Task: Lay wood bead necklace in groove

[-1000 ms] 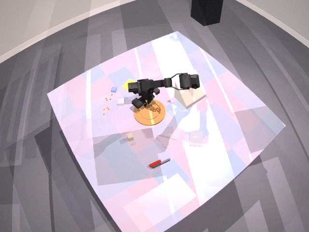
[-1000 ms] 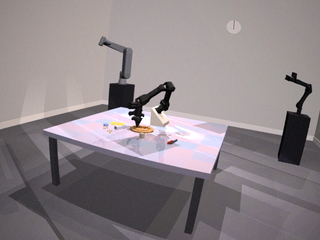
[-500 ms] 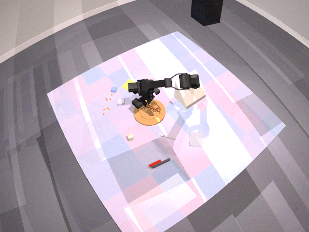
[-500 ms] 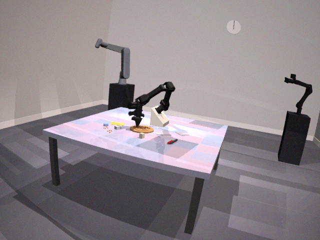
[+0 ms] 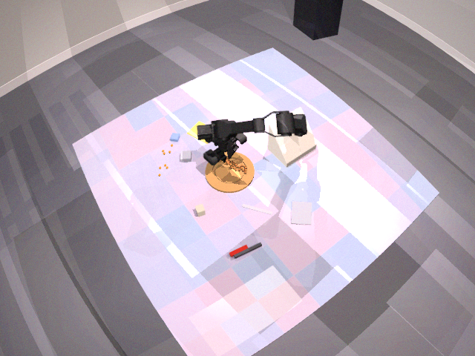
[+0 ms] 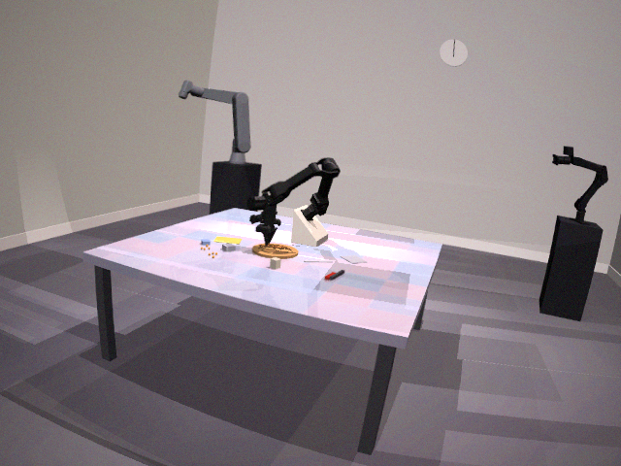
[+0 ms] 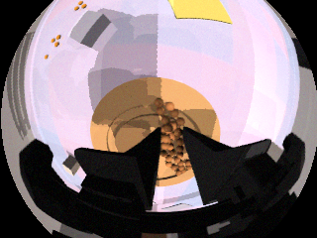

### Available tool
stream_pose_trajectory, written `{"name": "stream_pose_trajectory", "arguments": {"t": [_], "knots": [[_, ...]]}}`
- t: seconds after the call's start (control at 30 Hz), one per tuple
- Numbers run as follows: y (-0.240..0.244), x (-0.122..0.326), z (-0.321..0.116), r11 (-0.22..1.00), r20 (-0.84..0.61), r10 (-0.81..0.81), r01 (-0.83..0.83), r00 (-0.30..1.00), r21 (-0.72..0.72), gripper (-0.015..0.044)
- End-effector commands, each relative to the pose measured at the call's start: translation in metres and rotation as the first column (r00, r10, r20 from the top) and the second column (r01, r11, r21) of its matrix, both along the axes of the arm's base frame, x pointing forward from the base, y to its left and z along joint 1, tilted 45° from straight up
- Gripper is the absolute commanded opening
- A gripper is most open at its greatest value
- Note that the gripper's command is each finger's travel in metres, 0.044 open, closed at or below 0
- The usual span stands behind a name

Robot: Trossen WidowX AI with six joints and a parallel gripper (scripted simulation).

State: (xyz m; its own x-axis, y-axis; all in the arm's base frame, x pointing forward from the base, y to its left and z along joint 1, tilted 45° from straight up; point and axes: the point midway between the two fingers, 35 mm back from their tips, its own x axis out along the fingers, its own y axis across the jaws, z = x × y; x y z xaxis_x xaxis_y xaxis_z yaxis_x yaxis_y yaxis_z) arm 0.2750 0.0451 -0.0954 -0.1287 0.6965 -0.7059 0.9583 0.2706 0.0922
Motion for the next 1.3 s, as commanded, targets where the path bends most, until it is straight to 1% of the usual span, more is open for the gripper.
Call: {"name": "stream_pose_trajectory", "arguments": {"t": [0.0,0.23,0.7,1.27], "knots": [[-0.005,0.004,0.005,1.0,0.013,0.0,0.0,1.0,-0.004,0.0],[-0.004,0.006,0.005,1.0,0.013,0.0,0.0,1.0,-0.004,0.0],[0.015,0.042,0.018,1.0,0.014,0.0,0.0,1.0,-0.002,0.0],[0.024,0.041,0.01,1.0,0.014,0.0,0.0,1.0,-0.002,0.0]]}}
